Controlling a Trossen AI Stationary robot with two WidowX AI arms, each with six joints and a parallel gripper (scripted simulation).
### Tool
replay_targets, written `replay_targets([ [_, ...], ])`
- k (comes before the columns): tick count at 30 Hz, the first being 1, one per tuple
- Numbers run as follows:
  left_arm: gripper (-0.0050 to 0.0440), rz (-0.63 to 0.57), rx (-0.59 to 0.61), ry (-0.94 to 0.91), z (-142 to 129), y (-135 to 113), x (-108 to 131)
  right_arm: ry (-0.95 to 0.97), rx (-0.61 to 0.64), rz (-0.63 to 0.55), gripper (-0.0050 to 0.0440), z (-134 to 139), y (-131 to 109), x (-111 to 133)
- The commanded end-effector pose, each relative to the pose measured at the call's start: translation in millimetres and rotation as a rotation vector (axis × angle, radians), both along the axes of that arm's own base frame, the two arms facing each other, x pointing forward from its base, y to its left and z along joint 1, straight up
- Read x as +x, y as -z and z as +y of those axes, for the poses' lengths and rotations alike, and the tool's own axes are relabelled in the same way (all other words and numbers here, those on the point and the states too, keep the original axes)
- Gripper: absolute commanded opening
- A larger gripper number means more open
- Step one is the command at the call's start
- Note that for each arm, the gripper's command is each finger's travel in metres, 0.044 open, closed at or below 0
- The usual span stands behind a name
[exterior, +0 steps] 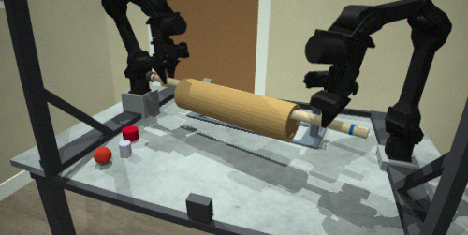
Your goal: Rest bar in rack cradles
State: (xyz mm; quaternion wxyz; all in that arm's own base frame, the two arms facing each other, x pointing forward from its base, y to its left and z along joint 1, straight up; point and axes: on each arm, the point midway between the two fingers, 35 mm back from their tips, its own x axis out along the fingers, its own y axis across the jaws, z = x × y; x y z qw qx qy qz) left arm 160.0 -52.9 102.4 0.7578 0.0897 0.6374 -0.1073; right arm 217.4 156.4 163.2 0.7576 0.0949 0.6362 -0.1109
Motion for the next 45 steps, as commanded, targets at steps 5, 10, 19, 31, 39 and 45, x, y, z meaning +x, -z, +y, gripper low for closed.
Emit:
replay_targets([
  [5,0.005,-0.037,-0.014,-0.005,7.0,-10.8,3.7,-0.012,0.03,-0.022,0.005,-11.3,-11.2,-4.7],
  [10,0.005,-0.038,-0.01,-0.009,12.3,-11.7,3.9,-0.015,0.027,-0.019,0.005,-18.4,-10.3,-6.0],
  [19,0.005,-0.04,-0.009,-0.023,31.1,-15.5,4.7,-0.03,0.029,-0.022,0.005,-44.0,-14.0,-9.1],
  [31,0.005,-0.042,-0.004,-0.038,50.5,-18.8,5.5,-0.044,0.026,-0.021,0.005,-70.4,-15.8,-12.3],
  [39,0.005,-0.026,-0.001,-0.052,69.7,-19.5,6.5,-0.058,0.023,-0.022,0.005,-96.3,-18.2,-15.0],
  [45,0.005,-0.025,0.005,-0.063,80.6,-21.0,6.8,-0.064,0.021,-0.026,0.005,-110.4,-20.6,-15.8],
])
